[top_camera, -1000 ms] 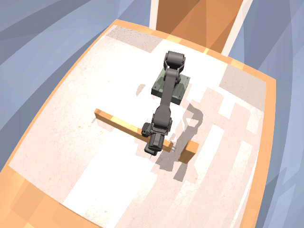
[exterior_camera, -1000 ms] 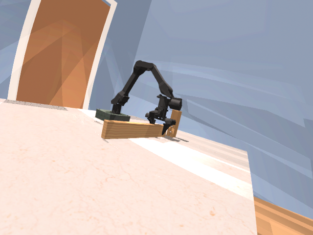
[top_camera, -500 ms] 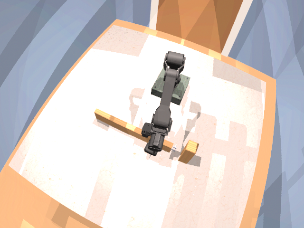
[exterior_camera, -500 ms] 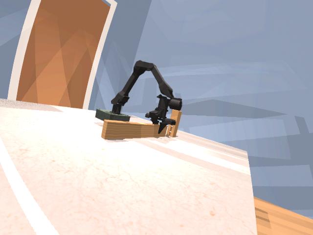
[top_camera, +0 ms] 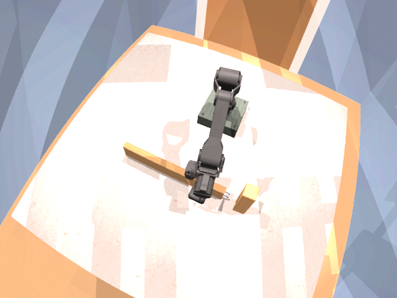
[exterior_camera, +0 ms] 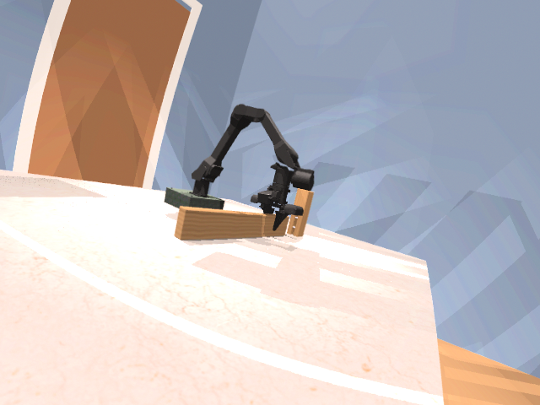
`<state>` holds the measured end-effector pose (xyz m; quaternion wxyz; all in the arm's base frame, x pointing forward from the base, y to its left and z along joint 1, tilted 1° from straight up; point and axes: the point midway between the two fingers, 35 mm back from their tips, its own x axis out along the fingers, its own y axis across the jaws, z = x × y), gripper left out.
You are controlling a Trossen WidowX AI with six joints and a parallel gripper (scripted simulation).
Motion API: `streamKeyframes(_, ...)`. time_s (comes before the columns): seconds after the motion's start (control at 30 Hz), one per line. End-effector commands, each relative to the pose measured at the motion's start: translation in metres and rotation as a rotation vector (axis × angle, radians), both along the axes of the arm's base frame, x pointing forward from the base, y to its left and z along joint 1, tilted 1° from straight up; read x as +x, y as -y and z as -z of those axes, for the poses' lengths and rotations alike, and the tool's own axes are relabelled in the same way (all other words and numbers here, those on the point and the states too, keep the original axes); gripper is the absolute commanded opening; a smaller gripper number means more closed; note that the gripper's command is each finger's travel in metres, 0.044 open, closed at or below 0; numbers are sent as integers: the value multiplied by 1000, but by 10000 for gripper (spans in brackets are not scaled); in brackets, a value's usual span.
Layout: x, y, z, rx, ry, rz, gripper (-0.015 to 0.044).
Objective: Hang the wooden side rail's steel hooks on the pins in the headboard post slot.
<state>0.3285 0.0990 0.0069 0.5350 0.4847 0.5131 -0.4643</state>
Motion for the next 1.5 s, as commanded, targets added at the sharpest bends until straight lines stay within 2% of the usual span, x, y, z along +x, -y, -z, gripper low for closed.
streamKeyframes(0.0, 3, 0, 0, -2, 3, 1, 0)
streamKeyframes(1.47, 11, -1, -1, -2, 3, 1, 0)
